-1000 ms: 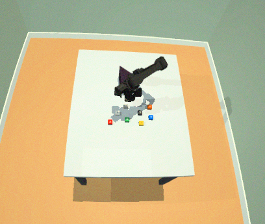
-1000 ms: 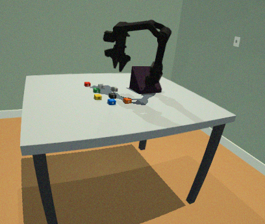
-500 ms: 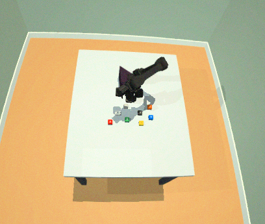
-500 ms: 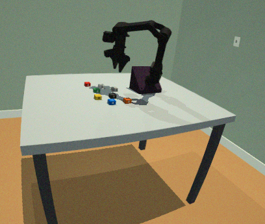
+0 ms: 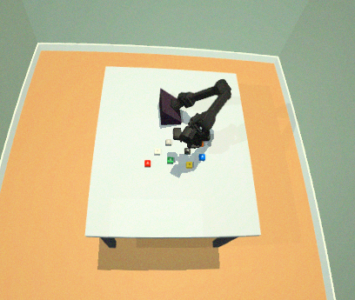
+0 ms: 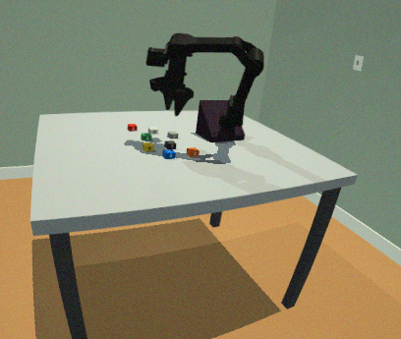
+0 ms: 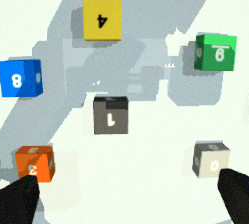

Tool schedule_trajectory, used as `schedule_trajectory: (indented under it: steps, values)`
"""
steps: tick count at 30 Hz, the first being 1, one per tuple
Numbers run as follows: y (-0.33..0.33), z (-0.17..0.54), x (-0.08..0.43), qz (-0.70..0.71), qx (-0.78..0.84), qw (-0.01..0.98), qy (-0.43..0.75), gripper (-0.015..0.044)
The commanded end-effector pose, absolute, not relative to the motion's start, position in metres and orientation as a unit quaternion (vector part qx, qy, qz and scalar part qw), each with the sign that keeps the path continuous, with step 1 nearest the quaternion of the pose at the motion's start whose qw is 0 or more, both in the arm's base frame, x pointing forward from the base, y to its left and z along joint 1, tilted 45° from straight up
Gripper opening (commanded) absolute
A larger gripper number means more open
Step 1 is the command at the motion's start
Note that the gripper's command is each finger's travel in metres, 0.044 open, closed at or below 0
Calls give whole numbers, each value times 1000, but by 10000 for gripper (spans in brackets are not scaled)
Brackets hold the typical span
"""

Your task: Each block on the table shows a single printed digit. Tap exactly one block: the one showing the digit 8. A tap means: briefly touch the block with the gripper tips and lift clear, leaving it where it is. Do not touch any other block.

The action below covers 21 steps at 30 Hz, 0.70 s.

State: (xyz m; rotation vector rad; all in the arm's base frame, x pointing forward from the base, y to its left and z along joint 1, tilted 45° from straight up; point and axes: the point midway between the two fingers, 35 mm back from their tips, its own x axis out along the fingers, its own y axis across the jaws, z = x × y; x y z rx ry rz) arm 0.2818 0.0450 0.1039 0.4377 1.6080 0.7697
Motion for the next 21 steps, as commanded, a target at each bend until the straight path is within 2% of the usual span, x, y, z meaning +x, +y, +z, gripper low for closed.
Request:
schedule_trajectory:
  steps: [1, 12, 21]
  values:
    - [47, 105, 283, 333, 192, 606, 696, 400]
    - [49, 107, 281, 333, 192, 606, 696, 400]
    - [96, 170, 213, 334, 194, 604, 697, 400]
